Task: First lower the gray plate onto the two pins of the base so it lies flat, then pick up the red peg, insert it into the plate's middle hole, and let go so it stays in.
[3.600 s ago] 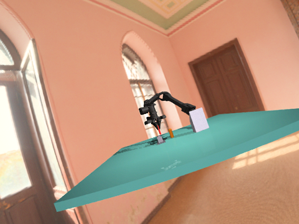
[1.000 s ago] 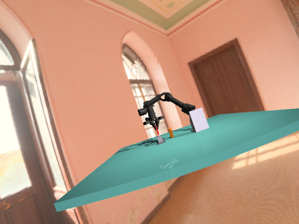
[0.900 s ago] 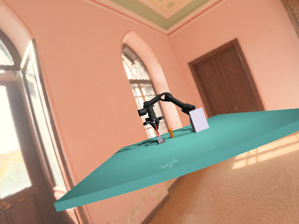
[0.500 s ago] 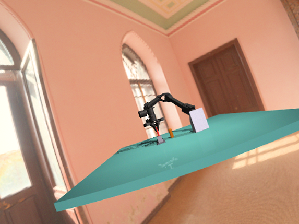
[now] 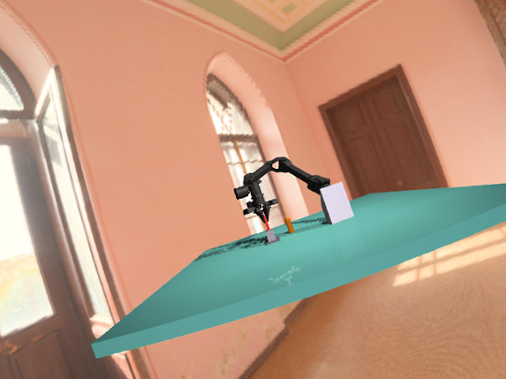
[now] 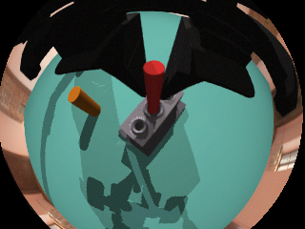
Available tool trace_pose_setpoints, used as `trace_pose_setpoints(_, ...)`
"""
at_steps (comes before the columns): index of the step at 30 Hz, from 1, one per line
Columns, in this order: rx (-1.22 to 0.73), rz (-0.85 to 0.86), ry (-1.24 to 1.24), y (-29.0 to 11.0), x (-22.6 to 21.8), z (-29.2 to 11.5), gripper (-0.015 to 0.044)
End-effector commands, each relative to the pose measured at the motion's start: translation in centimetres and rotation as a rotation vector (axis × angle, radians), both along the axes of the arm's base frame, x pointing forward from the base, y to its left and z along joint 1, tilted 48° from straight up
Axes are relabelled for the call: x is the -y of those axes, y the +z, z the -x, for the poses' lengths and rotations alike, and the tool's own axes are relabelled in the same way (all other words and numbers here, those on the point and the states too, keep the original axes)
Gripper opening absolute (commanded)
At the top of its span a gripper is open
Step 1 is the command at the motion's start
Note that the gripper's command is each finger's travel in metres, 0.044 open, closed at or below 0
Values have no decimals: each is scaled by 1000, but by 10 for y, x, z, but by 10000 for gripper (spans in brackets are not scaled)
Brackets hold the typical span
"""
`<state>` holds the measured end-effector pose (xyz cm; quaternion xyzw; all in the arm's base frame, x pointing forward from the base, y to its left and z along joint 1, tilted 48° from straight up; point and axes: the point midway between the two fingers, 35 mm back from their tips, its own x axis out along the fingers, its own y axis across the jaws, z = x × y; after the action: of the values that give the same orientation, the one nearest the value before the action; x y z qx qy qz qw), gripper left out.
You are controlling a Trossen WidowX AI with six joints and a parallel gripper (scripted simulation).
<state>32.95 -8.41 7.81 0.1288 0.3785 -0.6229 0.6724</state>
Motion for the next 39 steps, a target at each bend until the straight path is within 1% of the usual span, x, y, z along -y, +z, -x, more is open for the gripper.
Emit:
trace_pose_setpoints(1,1,0,-1,-2,0,1,0)
trace_pose_setpoints(15,1,0,-1,-2,0,1,0)
trace_pose_setpoints(20,1,0,-1,-2,0,1,131)
trace_pose_setpoints(21,1,0,-1,-2,0,1,150)
trace_pose_setpoints(39,-2,5,7,1,-5,1,150)
